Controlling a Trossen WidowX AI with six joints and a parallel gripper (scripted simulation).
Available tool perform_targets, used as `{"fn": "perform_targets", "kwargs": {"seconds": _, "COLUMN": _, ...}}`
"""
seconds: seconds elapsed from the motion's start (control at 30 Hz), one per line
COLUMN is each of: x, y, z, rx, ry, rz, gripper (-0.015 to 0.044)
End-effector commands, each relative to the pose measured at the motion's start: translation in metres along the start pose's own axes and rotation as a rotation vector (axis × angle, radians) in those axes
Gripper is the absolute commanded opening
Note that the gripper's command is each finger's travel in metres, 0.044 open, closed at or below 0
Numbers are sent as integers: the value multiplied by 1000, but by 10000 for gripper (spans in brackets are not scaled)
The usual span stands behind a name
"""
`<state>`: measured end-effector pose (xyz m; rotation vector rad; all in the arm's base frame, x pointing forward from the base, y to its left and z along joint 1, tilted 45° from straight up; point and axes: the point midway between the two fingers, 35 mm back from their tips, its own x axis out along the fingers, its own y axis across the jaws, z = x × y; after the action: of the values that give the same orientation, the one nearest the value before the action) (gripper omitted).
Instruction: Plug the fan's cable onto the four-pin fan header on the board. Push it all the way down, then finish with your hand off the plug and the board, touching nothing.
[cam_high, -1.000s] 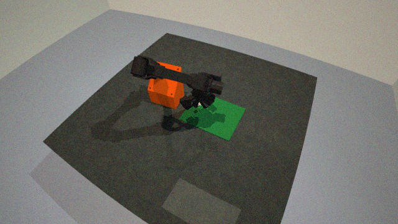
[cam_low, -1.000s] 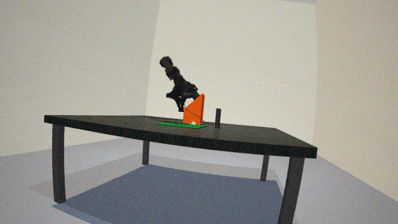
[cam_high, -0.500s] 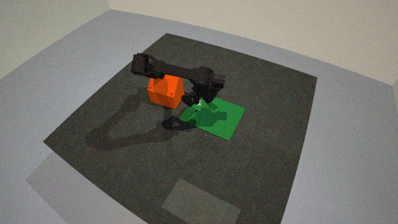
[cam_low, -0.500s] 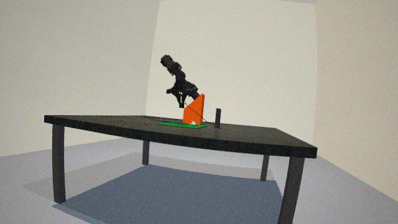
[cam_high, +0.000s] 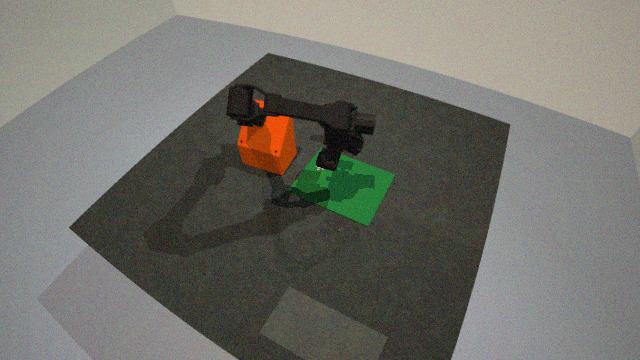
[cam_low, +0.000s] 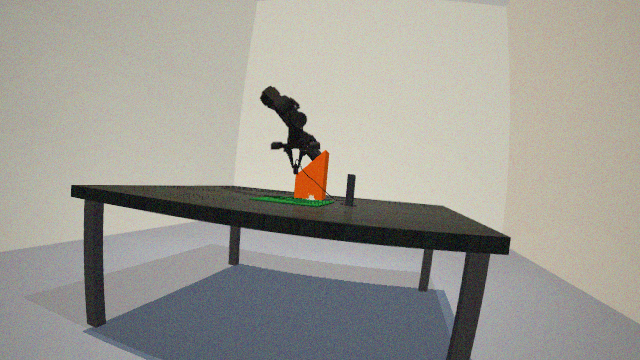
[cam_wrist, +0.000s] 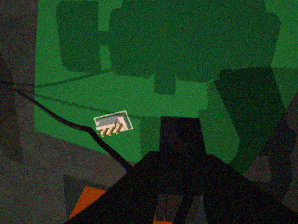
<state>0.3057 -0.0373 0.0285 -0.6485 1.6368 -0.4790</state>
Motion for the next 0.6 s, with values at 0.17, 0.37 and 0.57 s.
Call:
{"fn": "perform_targets", "kwargs": {"seconds": 0.17, "x": -2, "y": 16, "z": 25, "rx": -298, "ry": -37, "rz": -34, "gripper": 0}}
{"fn": "perform_targets", "kwargs": {"seconds": 0.37, "x": -4, "y": 28, "z": 40, "rx": -490, "ry": -56, "rz": -58, "gripper": 0}}
{"fn": "perform_targets", "kwargs": {"seconds": 0.57, "x": -5, "y": 42, "z": 54, "rx": -681, "ry": -72, "rz": -87, "gripper": 0}}
